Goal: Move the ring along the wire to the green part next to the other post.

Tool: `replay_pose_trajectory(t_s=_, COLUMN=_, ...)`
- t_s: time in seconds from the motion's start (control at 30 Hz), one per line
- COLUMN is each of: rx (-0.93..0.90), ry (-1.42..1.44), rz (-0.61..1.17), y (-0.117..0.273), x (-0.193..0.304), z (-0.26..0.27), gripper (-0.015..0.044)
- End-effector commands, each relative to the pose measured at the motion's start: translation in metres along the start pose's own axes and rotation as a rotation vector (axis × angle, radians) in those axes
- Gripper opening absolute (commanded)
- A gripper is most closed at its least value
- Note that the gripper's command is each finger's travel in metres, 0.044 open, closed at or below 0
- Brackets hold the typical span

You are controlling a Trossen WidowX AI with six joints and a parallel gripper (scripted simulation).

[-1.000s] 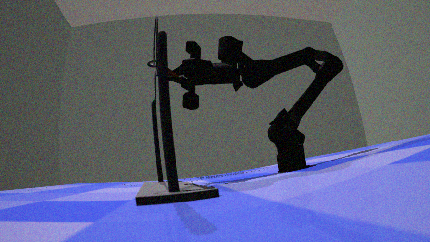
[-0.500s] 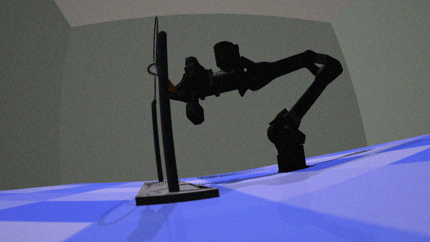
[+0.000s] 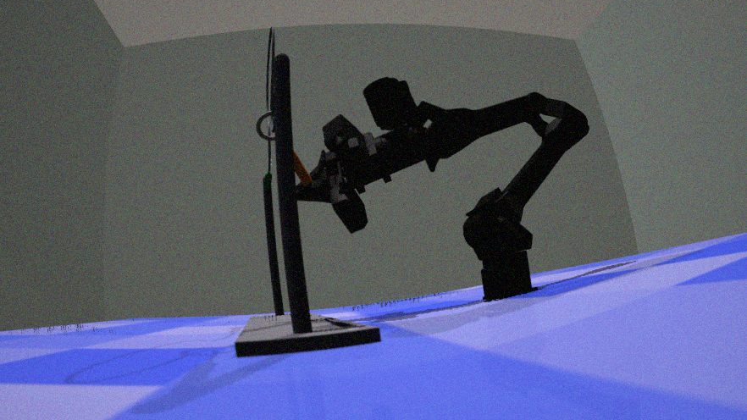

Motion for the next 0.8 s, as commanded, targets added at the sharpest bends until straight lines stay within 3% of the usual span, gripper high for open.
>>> replay_pose_trajectory(t_s=0.0, rx=-0.059, ry=-0.097, rz=0.012, y=0.002, x=-0.002, z=0.013, gripper=-0.0150)
replay_pose_trajectory(t_s=0.77, rx=-0.350, ry=-0.554, rz=0.027, y=0.023, x=-0.032, z=0.065, gripper=-0.0150)
Point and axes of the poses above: the point midway between the two fingers, 35 mm back from their tips, its own y axis back along the fingers, its own z axis across the jaws, x = y × z, the point moved 5 cm from there along y, back along the fingers, and after that the axes turned 8 degrees about y, right-handed, at the moved point
